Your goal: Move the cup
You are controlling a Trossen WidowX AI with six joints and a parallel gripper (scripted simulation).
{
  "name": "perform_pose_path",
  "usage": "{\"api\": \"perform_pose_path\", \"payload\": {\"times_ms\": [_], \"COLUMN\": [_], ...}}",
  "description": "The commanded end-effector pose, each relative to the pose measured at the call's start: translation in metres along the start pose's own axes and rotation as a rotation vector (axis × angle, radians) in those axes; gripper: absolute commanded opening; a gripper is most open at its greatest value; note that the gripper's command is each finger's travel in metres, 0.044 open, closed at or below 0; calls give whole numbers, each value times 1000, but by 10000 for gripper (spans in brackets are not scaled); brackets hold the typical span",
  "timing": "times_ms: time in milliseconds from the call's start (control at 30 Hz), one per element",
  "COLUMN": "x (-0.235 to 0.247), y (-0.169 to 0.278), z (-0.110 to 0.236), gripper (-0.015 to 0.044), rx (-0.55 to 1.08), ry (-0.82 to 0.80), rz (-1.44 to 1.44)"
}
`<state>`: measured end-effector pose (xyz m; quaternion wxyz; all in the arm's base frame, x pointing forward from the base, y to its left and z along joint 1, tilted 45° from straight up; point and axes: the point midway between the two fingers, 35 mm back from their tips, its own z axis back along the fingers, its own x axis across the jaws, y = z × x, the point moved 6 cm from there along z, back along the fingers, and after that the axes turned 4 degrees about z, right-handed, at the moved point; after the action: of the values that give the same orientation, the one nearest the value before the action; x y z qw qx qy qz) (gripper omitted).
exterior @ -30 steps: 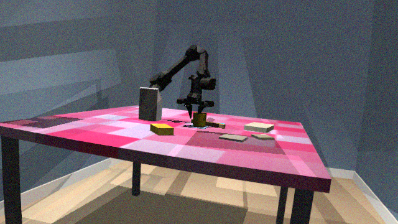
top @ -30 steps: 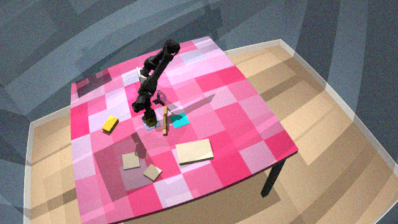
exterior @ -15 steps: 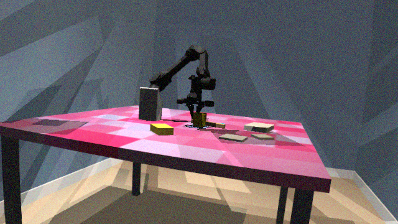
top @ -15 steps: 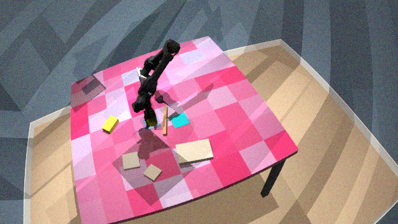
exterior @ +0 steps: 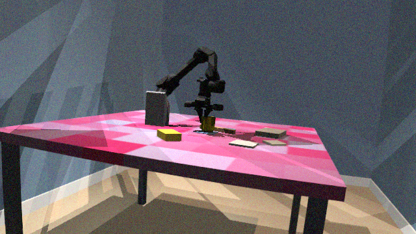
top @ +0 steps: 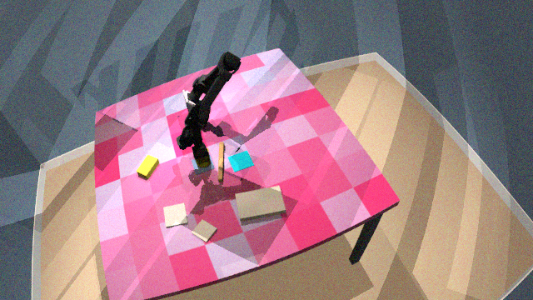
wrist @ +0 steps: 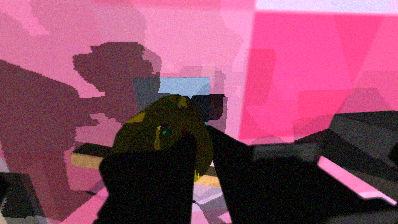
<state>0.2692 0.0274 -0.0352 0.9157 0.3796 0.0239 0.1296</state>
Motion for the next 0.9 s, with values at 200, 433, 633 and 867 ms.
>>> {"api": "perform_pose_path", "payload": {"times_ms": [200,433,633,867], "x": [-1,-4,-4,-4], "y": [0,0,0,0], "z": [37,38,38,38], "gripper": [0,0,0,0], "rx": [-7,-1,-1,-1], "ry": [-10,-9,-9,-9], "rz": [2,-5,-5,-5]}}
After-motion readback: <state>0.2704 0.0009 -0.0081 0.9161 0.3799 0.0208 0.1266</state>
